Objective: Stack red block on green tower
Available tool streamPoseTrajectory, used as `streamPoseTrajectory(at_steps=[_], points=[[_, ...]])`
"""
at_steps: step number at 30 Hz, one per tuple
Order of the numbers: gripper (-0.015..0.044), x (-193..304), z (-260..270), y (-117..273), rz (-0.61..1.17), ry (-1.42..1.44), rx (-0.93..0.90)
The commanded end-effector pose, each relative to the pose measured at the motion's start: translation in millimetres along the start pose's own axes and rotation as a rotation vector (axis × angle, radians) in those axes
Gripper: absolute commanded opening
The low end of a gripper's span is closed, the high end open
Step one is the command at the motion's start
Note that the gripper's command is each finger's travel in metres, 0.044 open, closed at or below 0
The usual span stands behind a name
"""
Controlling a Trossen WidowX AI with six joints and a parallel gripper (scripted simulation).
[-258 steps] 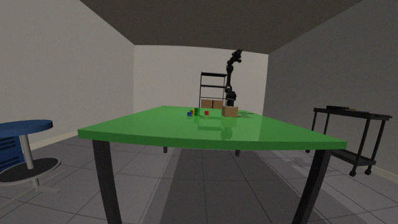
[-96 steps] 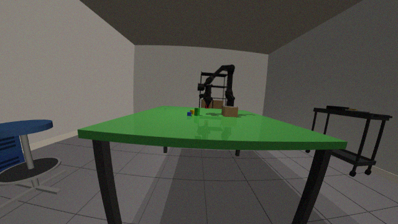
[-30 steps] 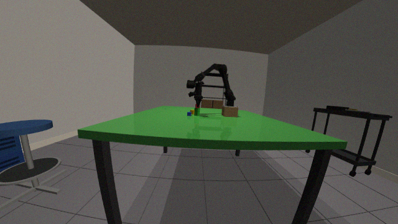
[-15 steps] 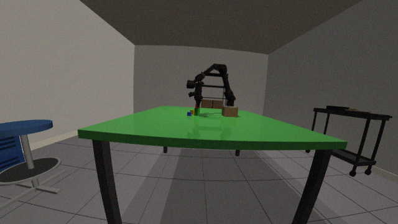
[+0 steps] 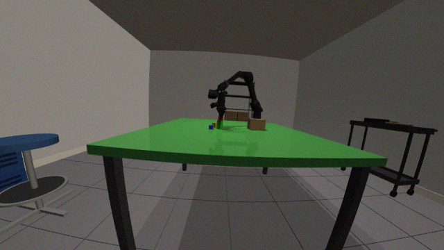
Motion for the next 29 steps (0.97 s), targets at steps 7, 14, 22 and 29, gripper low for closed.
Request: streamPoseTrajectory(at_steps=[7,14,22,29], points=[[0.042,-0.1,0.0,-0.3,-0.001,0.0,0.0],[0.044,-0.1,0.0,-0.3,-0.001,0.0,0.0],[0.044,-0.1,0.0,-0.3,-0.001,0.0,0.0],[0.044,-0.1,0.0,-0.3,-0.001,0.0,0.0]])
Point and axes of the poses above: the point midway between the two fingers, 35 mm back from their tips, its own y axis back along the fingers, its own z axis across the jaws, x = y × z, the point moved 9 cm from there along y, back along the fingers, and after that the axes turned 1 degree about -y, right-handed, at the moved point
